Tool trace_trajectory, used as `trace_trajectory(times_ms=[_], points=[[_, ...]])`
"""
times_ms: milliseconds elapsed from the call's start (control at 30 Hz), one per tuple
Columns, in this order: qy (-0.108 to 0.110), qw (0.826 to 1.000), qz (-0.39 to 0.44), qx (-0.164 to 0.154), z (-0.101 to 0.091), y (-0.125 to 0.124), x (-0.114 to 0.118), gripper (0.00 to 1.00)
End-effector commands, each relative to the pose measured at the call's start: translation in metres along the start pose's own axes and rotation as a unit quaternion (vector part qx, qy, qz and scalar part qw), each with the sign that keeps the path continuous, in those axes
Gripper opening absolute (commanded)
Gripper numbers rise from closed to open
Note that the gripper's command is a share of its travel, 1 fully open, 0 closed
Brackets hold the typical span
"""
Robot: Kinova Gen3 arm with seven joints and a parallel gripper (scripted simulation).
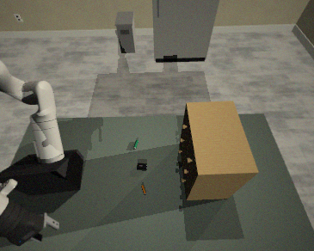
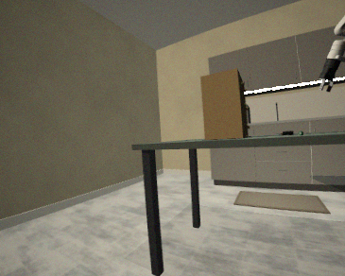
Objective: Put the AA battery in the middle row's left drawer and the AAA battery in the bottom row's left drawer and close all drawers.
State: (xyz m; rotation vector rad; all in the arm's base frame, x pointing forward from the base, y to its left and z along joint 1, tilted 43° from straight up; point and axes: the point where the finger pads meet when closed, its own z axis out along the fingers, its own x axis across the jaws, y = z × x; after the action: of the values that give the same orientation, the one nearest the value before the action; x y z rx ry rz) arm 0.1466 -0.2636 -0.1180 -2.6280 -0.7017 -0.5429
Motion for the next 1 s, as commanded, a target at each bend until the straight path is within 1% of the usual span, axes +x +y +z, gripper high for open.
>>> trace_trajectory(times_ms=[0,667,767,833,900,967], points=[[0.0,1.0,0.0,-0.001,-0.001,0.001,0.0,1.0],[0.0,1.0,-0.003,0.0,-0.001,0.002,0.003,1.0],[0.003,1.0,-0.014,0.004,-0.004,0.005,0.013,1.0],[0.006,1.0,-0.028,0.008,-0.008,0.008,0.025,1.0],[0.011,0.999,-0.048,0.015,-0.013,0.012,0.043,1.0],[0.016,0.997,-0.072,0.024,-0.02,0.016,0.066,1.0]])
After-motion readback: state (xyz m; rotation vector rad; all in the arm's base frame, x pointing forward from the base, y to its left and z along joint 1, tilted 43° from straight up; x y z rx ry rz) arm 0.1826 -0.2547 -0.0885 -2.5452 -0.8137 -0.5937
